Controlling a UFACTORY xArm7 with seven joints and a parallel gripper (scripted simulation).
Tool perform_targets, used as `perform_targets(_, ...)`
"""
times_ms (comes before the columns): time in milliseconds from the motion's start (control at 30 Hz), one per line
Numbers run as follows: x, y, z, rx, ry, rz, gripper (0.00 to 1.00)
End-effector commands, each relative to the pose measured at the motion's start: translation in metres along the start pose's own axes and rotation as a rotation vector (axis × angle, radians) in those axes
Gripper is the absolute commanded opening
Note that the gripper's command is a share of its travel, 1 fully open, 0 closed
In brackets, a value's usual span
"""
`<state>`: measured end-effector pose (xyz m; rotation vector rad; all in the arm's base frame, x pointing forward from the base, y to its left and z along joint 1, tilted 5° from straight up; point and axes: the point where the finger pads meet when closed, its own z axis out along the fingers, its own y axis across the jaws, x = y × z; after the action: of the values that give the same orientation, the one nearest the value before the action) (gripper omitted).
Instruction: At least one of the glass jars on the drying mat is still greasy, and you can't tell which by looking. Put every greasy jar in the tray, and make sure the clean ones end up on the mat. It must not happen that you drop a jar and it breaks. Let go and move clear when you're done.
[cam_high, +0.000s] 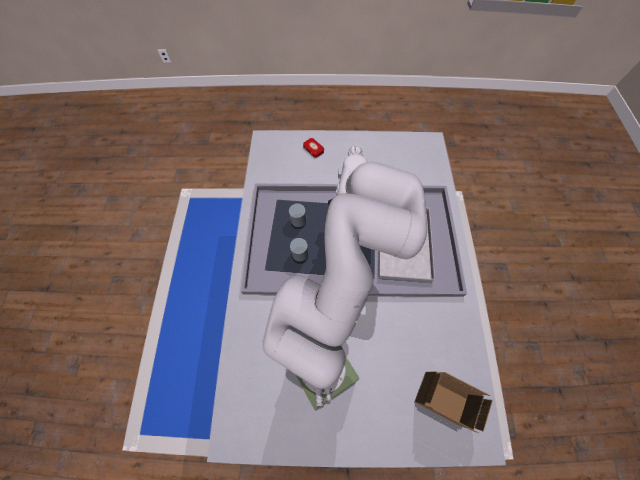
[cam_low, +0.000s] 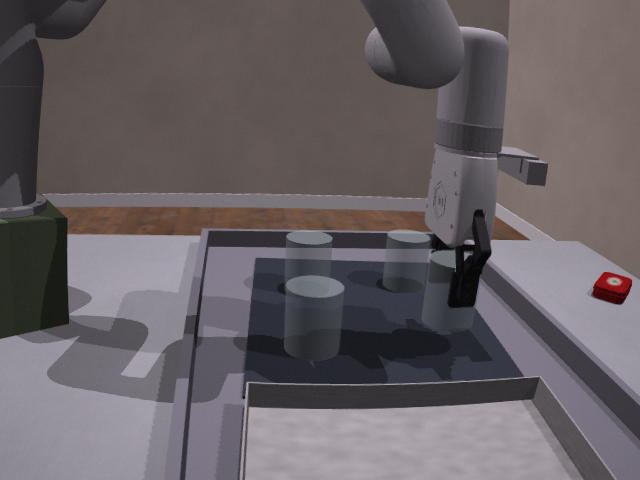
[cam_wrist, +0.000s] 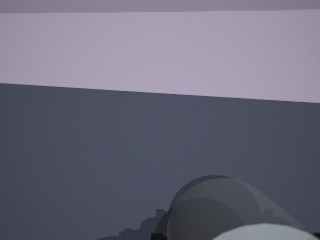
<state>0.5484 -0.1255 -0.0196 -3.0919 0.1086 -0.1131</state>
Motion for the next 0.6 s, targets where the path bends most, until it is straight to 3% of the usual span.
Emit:
perform_targets(0, 0.001, 0.000, -0.010, -0.001, 0.003, 0.000, 0.00)
perform_targets(567, 0.001, 0.000, -0.049, -0.001, 0.003, 0.000, 0.00)
